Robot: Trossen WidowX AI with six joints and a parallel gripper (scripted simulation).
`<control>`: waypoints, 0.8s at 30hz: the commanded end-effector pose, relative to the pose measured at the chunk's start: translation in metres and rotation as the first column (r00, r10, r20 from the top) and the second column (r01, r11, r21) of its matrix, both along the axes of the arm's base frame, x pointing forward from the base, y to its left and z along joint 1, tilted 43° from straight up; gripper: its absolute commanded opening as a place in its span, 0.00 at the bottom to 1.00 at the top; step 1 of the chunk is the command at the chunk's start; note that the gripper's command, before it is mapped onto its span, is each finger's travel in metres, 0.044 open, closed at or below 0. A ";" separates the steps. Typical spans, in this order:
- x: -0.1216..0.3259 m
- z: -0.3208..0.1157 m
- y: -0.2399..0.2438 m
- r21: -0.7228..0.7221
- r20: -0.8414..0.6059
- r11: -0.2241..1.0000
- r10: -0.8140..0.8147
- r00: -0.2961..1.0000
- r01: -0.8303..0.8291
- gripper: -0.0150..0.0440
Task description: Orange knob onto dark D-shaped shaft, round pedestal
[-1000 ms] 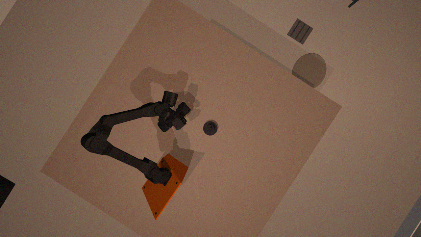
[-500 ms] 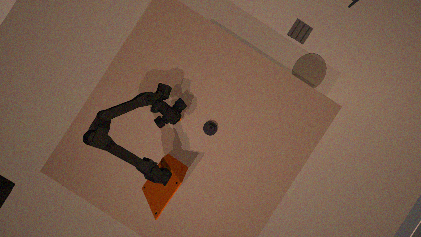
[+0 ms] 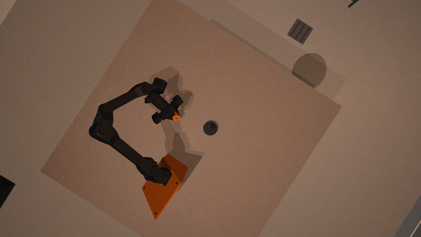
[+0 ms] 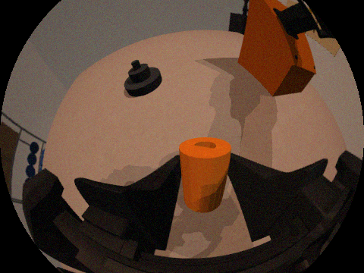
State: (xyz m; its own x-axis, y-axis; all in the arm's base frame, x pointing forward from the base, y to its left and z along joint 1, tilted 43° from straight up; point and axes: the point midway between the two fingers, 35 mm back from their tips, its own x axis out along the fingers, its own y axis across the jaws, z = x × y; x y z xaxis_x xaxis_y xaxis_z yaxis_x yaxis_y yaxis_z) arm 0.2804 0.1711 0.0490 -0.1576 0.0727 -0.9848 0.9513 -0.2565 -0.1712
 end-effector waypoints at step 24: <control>0.010 0.016 0.022 -0.391 -0.115 0.916 0.046 0.992 -0.087 0.56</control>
State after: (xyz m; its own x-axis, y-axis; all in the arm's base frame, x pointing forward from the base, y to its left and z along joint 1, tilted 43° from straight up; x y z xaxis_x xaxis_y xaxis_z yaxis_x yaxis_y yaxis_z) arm 0.2885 0.1912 0.0643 -0.2501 -0.3100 -0.9172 0.9510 -0.2565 -0.1727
